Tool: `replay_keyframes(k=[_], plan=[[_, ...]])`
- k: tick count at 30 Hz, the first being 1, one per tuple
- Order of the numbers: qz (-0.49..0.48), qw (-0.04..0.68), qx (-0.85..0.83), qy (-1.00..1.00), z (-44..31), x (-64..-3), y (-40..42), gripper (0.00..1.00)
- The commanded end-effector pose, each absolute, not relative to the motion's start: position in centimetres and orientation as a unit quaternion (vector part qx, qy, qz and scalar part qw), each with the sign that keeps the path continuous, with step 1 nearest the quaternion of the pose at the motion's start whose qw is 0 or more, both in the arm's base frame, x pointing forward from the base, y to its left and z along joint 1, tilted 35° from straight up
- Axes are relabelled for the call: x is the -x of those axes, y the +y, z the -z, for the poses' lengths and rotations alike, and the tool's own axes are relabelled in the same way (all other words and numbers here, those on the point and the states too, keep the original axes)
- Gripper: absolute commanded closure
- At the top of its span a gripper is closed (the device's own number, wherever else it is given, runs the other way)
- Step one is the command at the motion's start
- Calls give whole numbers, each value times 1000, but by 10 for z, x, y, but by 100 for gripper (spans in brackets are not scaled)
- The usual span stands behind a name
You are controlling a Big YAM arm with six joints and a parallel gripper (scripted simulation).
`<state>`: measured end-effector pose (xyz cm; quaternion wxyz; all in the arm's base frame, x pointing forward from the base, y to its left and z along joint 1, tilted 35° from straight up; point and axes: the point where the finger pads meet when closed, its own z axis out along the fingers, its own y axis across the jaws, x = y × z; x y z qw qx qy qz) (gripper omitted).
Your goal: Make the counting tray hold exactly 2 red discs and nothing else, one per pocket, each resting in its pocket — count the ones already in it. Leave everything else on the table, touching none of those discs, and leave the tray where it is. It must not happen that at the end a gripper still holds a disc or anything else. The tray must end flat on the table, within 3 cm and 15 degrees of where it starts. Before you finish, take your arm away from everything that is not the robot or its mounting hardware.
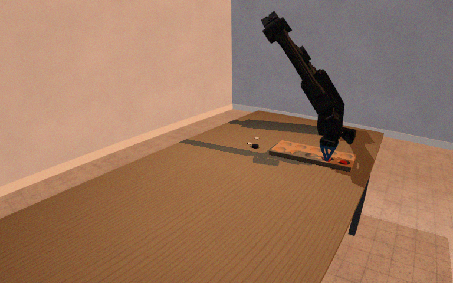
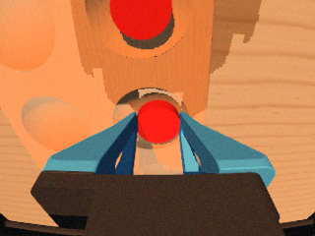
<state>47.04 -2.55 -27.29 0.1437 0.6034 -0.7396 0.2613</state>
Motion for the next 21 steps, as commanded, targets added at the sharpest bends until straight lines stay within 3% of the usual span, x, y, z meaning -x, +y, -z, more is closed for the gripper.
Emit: replay_keyframes(k=[1,21], plan=[[-261,142,-601,-742,275,-474,-32,100],[-262,140,-601,-742,278,-476,-33,100]])
